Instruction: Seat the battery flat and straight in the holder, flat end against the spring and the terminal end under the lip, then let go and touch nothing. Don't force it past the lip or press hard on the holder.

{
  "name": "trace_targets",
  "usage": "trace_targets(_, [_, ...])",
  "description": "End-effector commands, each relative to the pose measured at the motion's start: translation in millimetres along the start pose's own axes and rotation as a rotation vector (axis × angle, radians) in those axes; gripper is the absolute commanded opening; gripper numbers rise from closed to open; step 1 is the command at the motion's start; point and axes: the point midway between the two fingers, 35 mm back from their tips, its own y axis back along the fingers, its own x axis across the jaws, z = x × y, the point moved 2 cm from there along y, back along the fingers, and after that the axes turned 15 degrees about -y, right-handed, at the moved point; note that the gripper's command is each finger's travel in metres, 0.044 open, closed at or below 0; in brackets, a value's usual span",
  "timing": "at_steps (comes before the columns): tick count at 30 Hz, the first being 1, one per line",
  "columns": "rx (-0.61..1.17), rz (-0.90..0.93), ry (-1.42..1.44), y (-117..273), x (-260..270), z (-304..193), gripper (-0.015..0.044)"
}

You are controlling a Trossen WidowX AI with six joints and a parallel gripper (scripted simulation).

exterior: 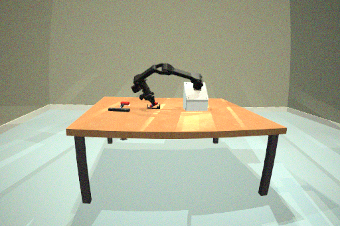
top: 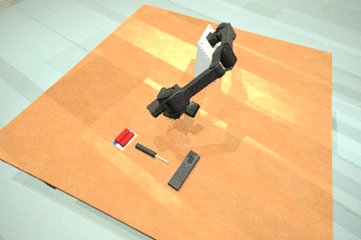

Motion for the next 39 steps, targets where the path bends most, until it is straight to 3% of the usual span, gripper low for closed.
trace_targets(1, [-0.004,-0.002,0.006,1.1,0.0,3.8,0.0080])
trace_targets(39, [-0.025,-0.009,0.007,5.7,2.5,13.2,0.0080])
